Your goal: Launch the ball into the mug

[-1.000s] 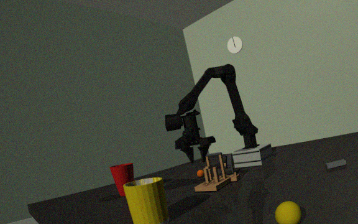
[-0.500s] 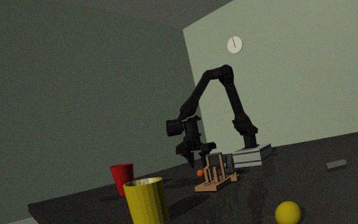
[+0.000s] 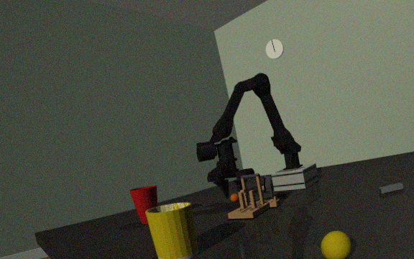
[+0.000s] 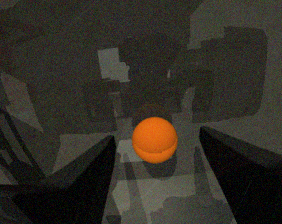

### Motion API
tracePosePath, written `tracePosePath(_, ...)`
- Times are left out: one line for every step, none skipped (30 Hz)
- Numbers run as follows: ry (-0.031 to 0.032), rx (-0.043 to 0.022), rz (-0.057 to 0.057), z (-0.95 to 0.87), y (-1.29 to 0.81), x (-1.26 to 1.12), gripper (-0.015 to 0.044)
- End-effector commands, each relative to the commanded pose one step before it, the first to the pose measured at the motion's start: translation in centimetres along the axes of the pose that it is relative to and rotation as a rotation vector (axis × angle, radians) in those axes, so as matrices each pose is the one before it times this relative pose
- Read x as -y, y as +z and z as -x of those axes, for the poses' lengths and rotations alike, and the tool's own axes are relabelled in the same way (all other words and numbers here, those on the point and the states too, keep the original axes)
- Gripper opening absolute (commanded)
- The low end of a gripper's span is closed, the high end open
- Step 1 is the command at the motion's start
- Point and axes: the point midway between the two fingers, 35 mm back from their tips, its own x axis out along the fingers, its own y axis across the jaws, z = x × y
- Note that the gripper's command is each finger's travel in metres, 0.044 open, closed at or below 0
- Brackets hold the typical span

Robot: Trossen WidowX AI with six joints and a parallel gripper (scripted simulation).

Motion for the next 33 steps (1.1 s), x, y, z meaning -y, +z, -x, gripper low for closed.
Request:
tracePosePath(0.006, -0.00458, -0.0021, -0.658, -0.209, -0.189, 0.03)
tracePosePath(0.0, 0.0, 0.0, -0.026, -0.002, -0.002, 0.03)
tracePosePath(0.0, 0.0, 0.0, 0.0, 0.0, 0.0, 0.0274)
tracePosePath(0.0, 0.0, 0.0, 0.0, 0.0, 0.0, 0.0247)
tracePosePath(0.0, 0.0, 0.0, 0.0, 0.0, 0.0, 0.0221)
tracePosePath(0.0, 0.0, 0.0, 0.0, 0.0, 0.0, 0.0195)
tracePosePath(0.0, 0.0, 0.0, 0.0, 0.0, 0.0, 0.0169)
tracePosePath(0.0, 0.0, 0.0, 0.0, 0.0, 0.0, 0.0142)
tracePosePath(0.0, 0.0, 0.0, 0.0, 0.0, 0.0, 0.0136)
tracePosePath(0.0, 0.0, 0.0, 0.0, 0.0, 0.0, 0.0129)
tracePosePath(0.0, 0.0, 0.0, 0.0, 0.0, 0.0, 0.0122)
tracePosePath(0.0, 0.0, 0.0, 0.0, 0.0, 0.0, 0.0116)
tracePosePath(0.0, 0.0, 0.0, 0.0, 0.0, 0.0, 0.0109)
tracePosePath(0.0, 0.0, 0.0, 0.0, 0.0, 0.0, 0.0103)
tracePosePath(0.0, 0.0, 0.0, 0.0, 0.0, 0.0, 0.0096)
tracePosePath(0.0, 0.0, 0.0, 0.0, 0.0, 0.0, 0.007)
tracePosePath(-0.00002, 0.00002, 0.0, 0.109, 0.023, 0.012, 0.0043)
tracePosePath(-0.00005, 0.00007, 0.0, 0.33, 0.065, 0.035, 0.0017)
tracePosePath(-0.00008, 0.00011, 0.0, 0.555, 0.1, 0.052, 0.0)
tracePosePath(-0.00009, 0.00012, 0.0, 0.707, 0.11, 0.055, 0.0)
tracePosePath(-0.00008, 0.00011, 0.0, 0.72, 0.092, 0.043, 0.0)
tracePosePath(-0.00007, 0.00009, 0.0, 0.729, 0.074, 0.031, 0.0)
tracePosePath(-0.00006, 0.00007, 0.0, 0.737, 0.055, 0.018, 0.0)
tracePosePath(-0.00005, 0.00006, 0.0, 0.744, 0.036, 0.006, 0.0)
tracePosePath(-0.00004, 0.00004, 0.0, 0.751, 0.017, -0.007, 0.0)
tracePosePath(-0.00002, 0.00002, 0.0, 0.757, -0.003, -0.02, 0.0)
tracePosePath(-0.00001, 0.0, 0.0, 0.76, -0.023, -0.033, 0.0)
tracePosePath(0.0, -0.00002, 0.0, 0.767, -0.043, -0.047, 0.0)
tracePosePath(0.00001, -0.00003, 0.0, 0.771, -0.063, -0.06, 0.0)
tracePosePath(0.00002, -0.00005, 0.0, 0.774, -0.084, -0.074, 0.0)
tracePosePath(0.00004, -0.00007, 0.0, 0.777, -0.104, -0.087, 0.0)
tracePosePath(0.00005, -0.00009, 0.0, 0.778, -0.125, -0.101, 0.0)
tracePosePath(0.00006, -0.00011, 0.0, 0.776, -0.145, -0.115, 0.0)
